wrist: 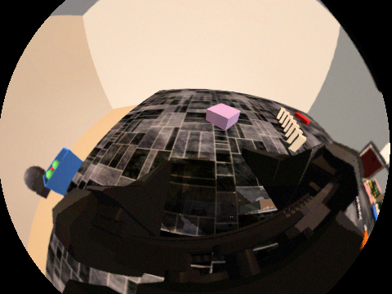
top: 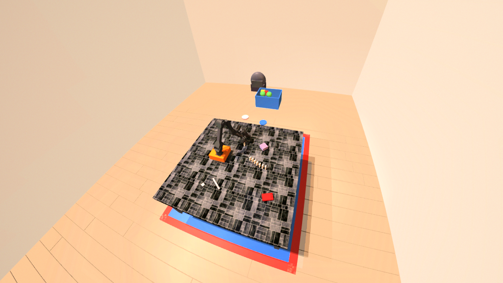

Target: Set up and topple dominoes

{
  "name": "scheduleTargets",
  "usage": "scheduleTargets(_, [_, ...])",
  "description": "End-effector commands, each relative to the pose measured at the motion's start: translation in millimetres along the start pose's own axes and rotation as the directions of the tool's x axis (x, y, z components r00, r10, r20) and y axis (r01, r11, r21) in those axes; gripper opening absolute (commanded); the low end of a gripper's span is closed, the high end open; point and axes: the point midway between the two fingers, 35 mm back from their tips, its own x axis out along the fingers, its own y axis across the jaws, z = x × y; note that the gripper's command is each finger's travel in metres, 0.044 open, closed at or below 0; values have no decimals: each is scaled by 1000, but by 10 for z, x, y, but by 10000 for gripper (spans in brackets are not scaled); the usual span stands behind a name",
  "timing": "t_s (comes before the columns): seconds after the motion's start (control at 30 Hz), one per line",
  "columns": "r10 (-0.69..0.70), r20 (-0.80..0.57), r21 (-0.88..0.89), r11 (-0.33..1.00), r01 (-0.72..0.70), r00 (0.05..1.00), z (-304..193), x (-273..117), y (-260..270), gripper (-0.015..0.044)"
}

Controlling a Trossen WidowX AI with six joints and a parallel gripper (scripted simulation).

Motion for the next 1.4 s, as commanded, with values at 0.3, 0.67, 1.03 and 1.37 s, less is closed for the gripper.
scheduleTargets(0.3, [115, -728, 174, 984, 20, 676, 371, -204, -385, 440])
scheduleTargets(0.67, [110, -874, 188, 975, 120, 474, 416, -594, -665, 440])
scheduleTargets(1.03, [110, -874, 188, 975, 120, 473, 416, -597, -661, 440])
scheduleTargets(1.37, [110, -874, 188, 975, 120, 473, -143, -296, -592, 440])
